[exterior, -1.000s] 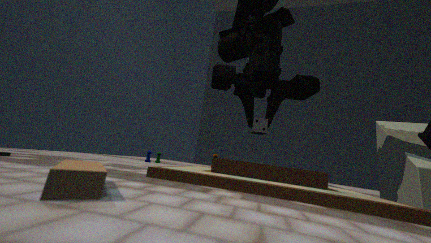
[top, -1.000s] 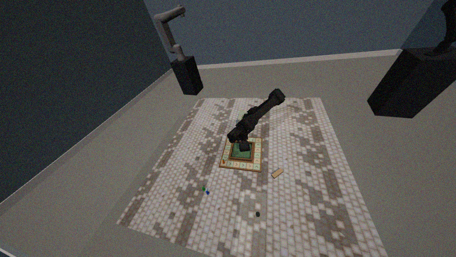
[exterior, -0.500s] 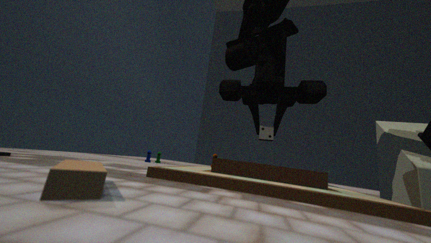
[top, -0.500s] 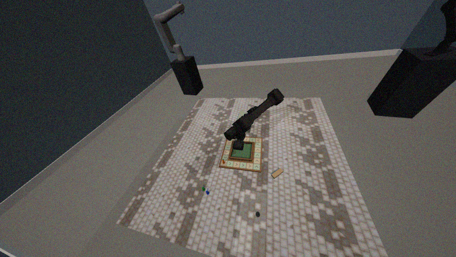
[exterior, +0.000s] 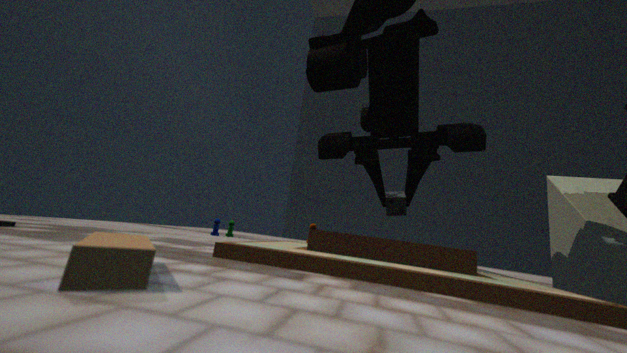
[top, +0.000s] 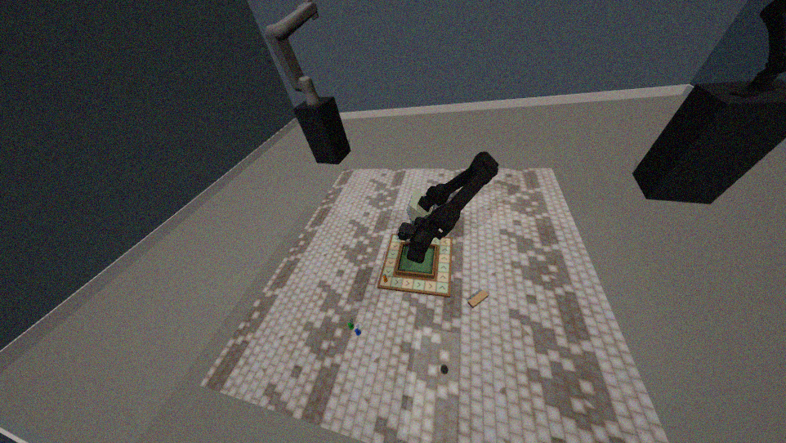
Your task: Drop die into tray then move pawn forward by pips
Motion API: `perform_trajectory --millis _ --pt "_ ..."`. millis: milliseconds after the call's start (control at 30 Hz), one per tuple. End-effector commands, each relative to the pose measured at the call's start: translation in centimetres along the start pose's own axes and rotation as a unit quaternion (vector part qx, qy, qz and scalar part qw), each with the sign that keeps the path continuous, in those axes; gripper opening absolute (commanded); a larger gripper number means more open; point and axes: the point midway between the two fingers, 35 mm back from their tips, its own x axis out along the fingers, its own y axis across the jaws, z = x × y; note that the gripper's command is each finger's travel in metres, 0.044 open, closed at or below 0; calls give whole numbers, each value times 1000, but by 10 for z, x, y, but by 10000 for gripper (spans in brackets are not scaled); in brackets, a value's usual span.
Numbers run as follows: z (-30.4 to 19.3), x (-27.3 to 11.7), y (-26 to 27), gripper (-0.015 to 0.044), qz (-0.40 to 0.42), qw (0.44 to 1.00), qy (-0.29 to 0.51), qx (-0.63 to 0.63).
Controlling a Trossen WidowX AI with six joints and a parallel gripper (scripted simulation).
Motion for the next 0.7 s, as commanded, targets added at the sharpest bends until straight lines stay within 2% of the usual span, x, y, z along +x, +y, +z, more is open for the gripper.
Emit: perform_trajectory --millis 0,267,400,567,667 --pt "1 0 -1 0 10 997 -74 9" --pt "-1 0 0 0 52 981 -183 25" --pt "-1 -2 0 0 54 981 -186 25" --pt "-5 -48 6 0 54 981 -186 25" --pt "-5 -50 6 0 54 981 -186 25"
